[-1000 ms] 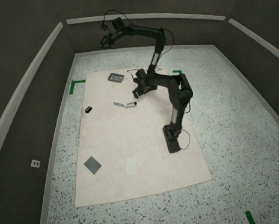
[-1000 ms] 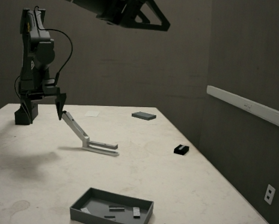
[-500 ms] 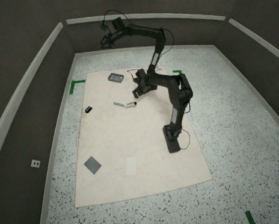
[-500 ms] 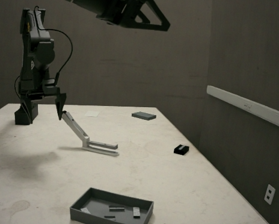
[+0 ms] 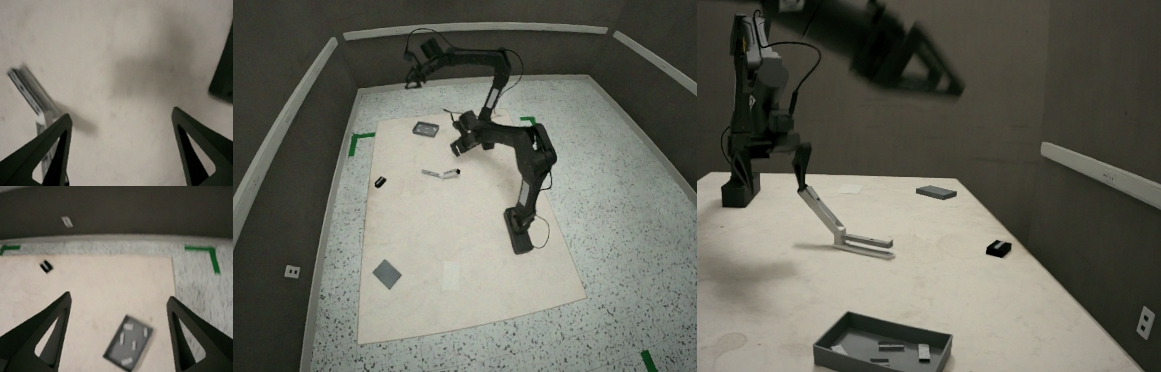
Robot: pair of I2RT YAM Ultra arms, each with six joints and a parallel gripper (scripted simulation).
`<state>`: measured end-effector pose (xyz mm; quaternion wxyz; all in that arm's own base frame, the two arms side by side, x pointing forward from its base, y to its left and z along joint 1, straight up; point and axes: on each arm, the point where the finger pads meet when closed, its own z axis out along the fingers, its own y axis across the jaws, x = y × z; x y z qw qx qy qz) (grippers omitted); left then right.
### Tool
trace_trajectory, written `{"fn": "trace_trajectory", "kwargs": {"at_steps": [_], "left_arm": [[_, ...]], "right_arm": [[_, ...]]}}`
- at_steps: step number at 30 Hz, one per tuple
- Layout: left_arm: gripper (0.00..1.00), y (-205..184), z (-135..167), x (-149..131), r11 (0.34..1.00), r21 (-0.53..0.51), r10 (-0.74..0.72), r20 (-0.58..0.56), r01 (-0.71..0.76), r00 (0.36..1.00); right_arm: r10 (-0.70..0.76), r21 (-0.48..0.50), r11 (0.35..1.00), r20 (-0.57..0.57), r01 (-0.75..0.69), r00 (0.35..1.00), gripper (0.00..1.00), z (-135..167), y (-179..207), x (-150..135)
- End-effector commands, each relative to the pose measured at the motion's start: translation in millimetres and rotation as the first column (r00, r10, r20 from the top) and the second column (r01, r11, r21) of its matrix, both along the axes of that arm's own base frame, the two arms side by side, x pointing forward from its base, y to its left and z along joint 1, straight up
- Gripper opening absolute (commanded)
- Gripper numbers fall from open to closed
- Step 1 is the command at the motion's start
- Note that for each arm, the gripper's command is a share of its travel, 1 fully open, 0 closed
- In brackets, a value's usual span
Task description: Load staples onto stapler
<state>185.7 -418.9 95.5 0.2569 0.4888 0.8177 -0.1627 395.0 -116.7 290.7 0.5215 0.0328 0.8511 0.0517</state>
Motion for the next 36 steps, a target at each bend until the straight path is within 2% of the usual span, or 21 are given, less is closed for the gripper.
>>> {"fn": "trace_trajectory", "kwargs": {"at_steps": [1, 5, 9, 12, 19, 26, 36], "left_arm": [[1.00, -35, 42, 21, 0.968, -0.249, 0.018, 0.096, 0.007, 0.995], [1.00, -44, 53, 26, 0.949, -0.314, 0.025, 0.123, 0.015, 0.992], [1.00, -56, 91, 33, 0.886, -0.462, 0.051, 0.187, 0.042, 0.981], [1.00, -60, 118, 37, 0.826, -0.559, 0.076, 0.230, 0.068, 0.970], [1.00, -60, 138, 39, 0.768, -0.633, 0.102, 0.264, 0.093, 0.959], [1.00, -57, 136, 39, 0.777, -0.624, 0.103, 0.260, 0.086, 0.960], [1.00, -60, 137, 38, 0.775, -0.626, 0.103, 0.261, 0.087, 0.960]], "right_arm": [[-0.103, -0.027, 0.994, -0.042, 0.102, 0.994, 1.00, -24, -4, -13], [-0.145, -0.034, 0.989, -0.070, 0.143, 0.987, 1.00, -40, -7, -18], [-0.231, -0.047, 0.973, -0.143, 0.226, 0.962, 1.00, -82, -11, -31], [-0.295, -0.061, 0.955, -0.220, 0.289, 0.930, 1.00, -126, -12, -43], [-0.356, -0.084, 0.934, -0.337, 0.348, 0.872, 1.00, -189, -8, -63], [-0.340, -0.085, 0.939, -0.390, 0.334, 0.856, 1.00, -209, -2, -71], [-0.339, -0.085, 0.939, -0.385, 0.332, 0.858, 1.00, -206, -2, -69]]}}
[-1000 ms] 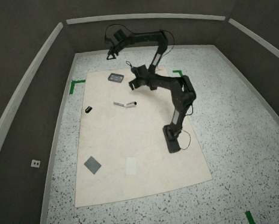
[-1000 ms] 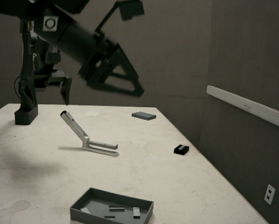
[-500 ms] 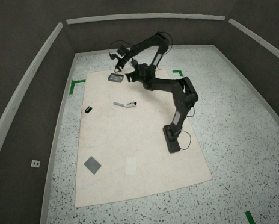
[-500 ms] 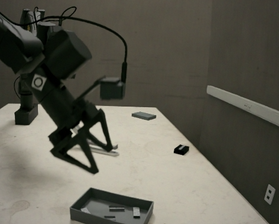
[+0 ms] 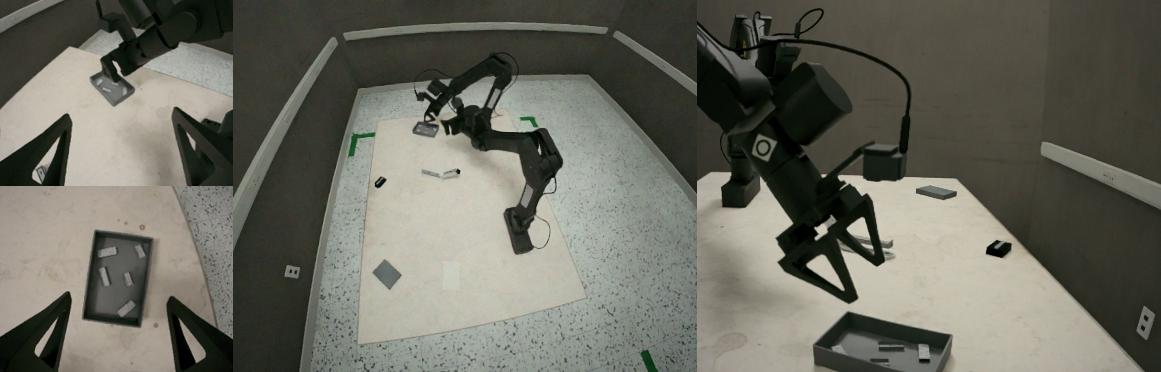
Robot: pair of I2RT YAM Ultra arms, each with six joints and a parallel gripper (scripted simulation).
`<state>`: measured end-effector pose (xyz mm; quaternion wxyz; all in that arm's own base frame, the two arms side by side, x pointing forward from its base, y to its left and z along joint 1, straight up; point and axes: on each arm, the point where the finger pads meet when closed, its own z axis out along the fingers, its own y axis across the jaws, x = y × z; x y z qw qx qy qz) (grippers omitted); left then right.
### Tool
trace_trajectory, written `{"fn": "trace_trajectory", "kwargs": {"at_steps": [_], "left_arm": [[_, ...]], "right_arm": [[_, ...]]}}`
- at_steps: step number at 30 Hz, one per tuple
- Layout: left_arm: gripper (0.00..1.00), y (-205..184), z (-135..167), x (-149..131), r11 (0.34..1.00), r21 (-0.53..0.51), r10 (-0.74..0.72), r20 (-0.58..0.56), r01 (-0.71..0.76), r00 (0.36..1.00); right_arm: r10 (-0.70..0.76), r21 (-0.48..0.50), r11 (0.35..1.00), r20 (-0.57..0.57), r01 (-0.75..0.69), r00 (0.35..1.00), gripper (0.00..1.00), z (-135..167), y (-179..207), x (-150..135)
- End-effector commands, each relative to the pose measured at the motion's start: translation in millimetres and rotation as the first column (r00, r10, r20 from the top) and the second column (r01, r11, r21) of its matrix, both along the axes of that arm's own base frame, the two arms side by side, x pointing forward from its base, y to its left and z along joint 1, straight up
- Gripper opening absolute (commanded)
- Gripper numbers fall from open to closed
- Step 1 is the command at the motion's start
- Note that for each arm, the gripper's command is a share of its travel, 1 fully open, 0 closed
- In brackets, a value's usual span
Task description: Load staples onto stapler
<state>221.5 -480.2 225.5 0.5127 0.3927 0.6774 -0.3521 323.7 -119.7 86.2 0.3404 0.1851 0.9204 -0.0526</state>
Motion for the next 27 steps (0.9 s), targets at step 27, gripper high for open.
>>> {"fn": "trace_trajectory", "kwargs": {"at_steps": [27], "left_arm": [[1.00, 1, 7, 2, 1.000, -0.018, 0.003, 0.009, -0.003, 1.000]], "right_arm": [[0.217, -0.011, 0.954, -0.664, -0.299, 0.716, 1.00, -40, -26, -21]]}}
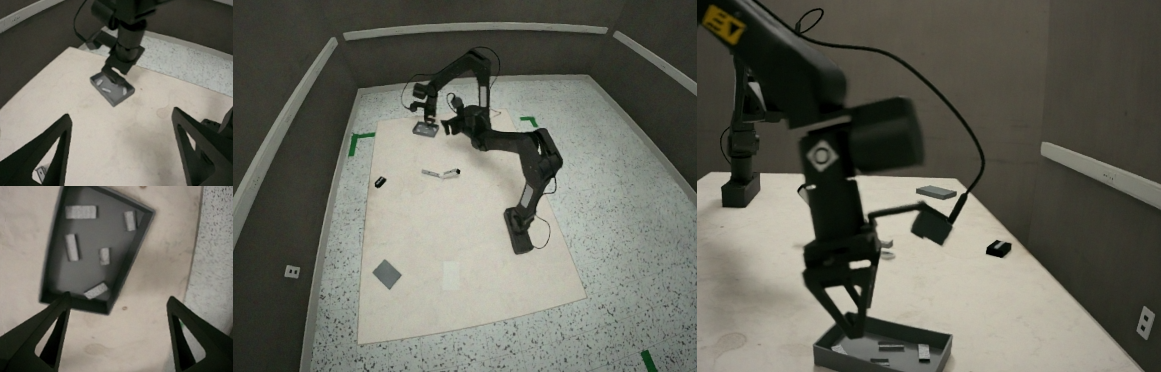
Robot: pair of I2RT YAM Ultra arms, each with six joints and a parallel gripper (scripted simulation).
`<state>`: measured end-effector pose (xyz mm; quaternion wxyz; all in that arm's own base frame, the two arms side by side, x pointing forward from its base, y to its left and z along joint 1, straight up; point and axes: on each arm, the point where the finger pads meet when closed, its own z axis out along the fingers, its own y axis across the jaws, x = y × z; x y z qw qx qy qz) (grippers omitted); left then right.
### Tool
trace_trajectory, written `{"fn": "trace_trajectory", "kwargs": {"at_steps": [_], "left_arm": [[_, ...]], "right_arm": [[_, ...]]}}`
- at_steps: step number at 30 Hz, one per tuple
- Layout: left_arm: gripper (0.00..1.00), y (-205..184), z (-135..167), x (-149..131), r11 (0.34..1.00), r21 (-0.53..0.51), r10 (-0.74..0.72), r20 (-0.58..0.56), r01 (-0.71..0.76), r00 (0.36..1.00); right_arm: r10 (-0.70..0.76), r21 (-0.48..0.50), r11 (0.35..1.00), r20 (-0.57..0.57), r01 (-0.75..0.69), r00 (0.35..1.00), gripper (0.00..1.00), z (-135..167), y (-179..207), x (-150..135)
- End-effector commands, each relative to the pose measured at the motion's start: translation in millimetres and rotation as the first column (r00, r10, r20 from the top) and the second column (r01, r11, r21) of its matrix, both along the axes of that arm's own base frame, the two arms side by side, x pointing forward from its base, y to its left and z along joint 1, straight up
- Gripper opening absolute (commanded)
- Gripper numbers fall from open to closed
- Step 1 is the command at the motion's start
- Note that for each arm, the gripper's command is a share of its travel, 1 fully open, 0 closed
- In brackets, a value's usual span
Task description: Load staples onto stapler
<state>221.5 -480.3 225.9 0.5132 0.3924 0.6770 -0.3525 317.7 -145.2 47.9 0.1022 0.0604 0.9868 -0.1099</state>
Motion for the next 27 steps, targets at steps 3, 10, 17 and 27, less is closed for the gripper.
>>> {"fn": "trace_trajectory", "kwargs": {"at_steps": [3, 10, 17, 27], "left_arm": [[1.00, 2, 7, 2, 1.000, -0.017, 0.003, 0.008, -0.003, 1.000], [1.00, 2, 7, 2, 1.000, -0.017, 0.003, 0.008, -0.003, 1.000], [1.00, 2, 7, 2, 1.000, -0.017, 0.003, 0.008, -0.003, 1.000], [1.00, 2, 7, 2, 1.000, -0.017, 0.003, 0.008, -0.003, 1.000]], "right_arm": [[0.137, -0.001, 0.990, -0.289, -0.144, 0.947, 1.00, -3, -4, -18], [0.235, 0.042, 0.969, -0.458, -0.243, 0.858, 1.00, -2, -10, -28], [0.374, 0.159, 0.918, -0.647, -0.363, 0.664, 1.00, 1, -19, -35], [0.390, 0.198, 0.903, -0.749, -0.381, 0.535, 1.00, -7, -28, -32]]}}
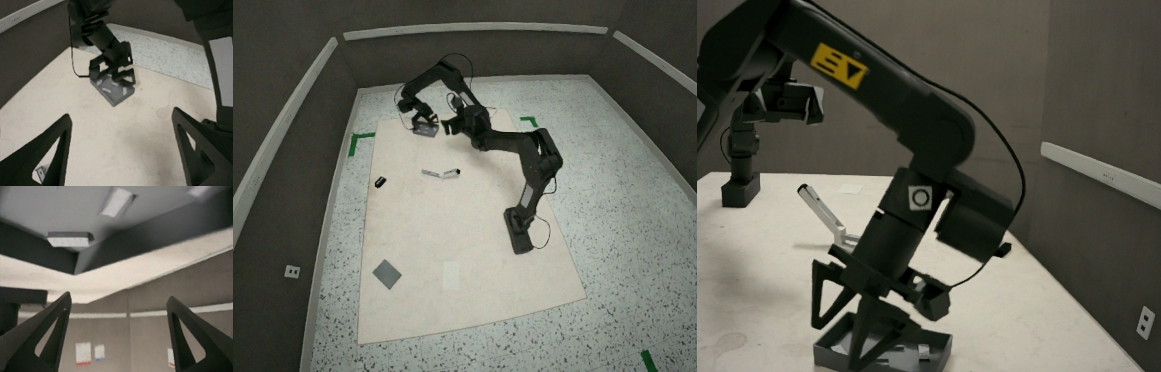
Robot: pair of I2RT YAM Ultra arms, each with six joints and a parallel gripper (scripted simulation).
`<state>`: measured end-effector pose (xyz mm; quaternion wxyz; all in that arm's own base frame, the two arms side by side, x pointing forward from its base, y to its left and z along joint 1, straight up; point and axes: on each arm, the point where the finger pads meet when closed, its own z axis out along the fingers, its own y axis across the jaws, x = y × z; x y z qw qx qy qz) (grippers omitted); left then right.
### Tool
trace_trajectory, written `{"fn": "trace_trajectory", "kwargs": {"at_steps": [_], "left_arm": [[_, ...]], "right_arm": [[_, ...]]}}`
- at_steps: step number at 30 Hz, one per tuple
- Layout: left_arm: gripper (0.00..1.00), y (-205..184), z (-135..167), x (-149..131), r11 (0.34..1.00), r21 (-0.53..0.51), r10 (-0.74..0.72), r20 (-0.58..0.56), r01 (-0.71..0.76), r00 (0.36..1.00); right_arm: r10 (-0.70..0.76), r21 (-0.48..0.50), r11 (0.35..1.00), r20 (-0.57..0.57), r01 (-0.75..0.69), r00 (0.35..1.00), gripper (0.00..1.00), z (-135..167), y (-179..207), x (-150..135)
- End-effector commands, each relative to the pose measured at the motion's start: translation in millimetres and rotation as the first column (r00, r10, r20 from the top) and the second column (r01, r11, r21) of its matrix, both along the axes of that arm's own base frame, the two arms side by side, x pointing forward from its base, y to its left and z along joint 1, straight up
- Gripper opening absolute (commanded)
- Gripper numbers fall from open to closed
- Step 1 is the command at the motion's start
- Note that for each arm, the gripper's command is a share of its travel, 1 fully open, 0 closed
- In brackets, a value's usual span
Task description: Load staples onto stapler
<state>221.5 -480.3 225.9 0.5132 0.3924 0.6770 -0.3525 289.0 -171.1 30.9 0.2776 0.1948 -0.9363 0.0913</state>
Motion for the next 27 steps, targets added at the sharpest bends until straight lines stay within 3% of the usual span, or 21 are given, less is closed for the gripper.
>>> {"fn": "trace_trajectory", "kwargs": {"at_steps": [1, 20, 27], "left_arm": [[1.00, 2, 7, 2, 1.000, -0.017, 0.003, 0.008, -0.003, 1.000], [1.00, 2, 7, 2, 1.000, -0.017, 0.003, 0.008, -0.003, 1.000], [1.00, 2, 7, 2, 1.000, -0.017, 0.003, 0.008, -0.003, 1.000]], "right_arm": [[0.033, -0.012, 0.999, -0.075, -0.034, 0.997, 1.00, 8, -2, -3], [0.020, -0.007, 1.000, -0.049, -0.020, 0.999, 1.00, 4, -1, 3], [-0.027, 0.037, 0.999, 0.043, 0.026, 0.999, 1.00, 2, 36, 18]]}}
